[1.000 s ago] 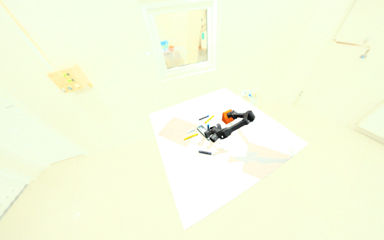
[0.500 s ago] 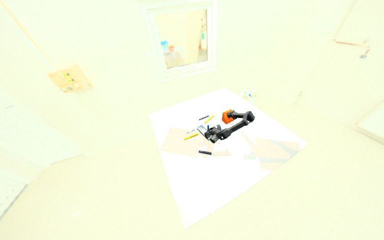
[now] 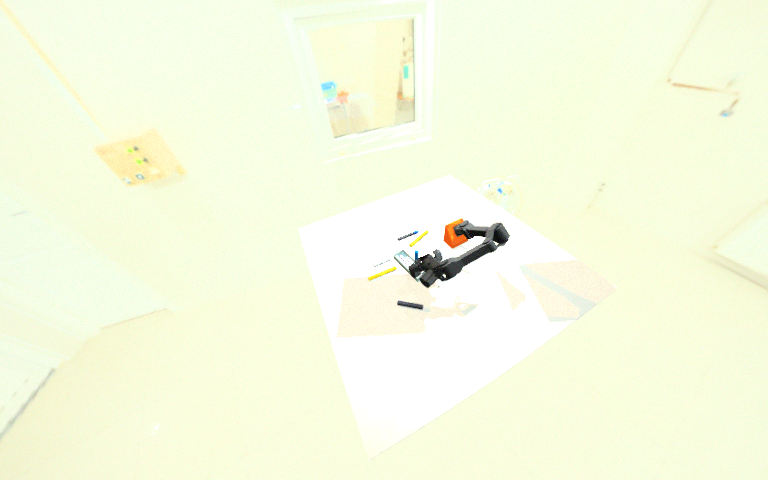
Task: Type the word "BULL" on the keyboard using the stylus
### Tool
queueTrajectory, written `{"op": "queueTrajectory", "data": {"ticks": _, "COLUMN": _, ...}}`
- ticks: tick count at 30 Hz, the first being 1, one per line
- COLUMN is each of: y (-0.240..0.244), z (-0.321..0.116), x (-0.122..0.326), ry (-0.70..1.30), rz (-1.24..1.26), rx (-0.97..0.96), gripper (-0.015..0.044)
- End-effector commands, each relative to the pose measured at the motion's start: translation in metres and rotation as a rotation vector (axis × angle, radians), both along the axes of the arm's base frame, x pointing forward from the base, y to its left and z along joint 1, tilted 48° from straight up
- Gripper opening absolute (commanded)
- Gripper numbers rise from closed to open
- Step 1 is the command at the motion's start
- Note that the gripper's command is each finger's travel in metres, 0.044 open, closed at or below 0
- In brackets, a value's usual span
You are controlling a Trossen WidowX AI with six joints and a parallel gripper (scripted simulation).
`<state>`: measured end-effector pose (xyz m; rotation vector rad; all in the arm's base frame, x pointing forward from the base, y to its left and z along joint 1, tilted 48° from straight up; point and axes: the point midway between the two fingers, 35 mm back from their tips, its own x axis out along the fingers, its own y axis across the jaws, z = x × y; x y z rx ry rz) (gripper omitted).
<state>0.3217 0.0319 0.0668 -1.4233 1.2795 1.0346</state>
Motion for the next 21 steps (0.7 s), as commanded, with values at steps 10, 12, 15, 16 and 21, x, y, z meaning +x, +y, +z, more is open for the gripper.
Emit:
{"op": "queueTrajectory", "data": {"ticks": 10, "y": -0.011, "z": 0.010, "x": 0.000, "ry": -0.003, "rz": -0.003, "rx": -0.005, "gripper": 0.0081}}
{"op": "queueTrajectory", "data": {"ticks": 12, "y": -0.020, "z": 0.018, "x": 0.000, "ry": -0.003, "rz": -0.003, "rx": -0.005, "gripper": 0.0081}}
{"op": "queueTrajectory", "data": {"ticks": 15, "y": -0.029, "z": 0.026, "x": -0.002, "ry": -0.003, "rz": -0.003, "rx": -0.006, "gripper": 0.0081}}
{"op": "queueTrajectory", "data": {"ticks": 16, "y": -0.030, "z": 0.026, "x": -0.002, "ry": -0.003, "rz": -0.003, "rx": -0.006, "gripper": 0.0081}}
{"op": "queueTrajectory", "data": {"ticks": 21, "y": -0.026, "z": 0.022, "x": -0.002, "ry": -0.001, "rz": -0.006, "rx": -0.002, "gripper": 0.0065}}
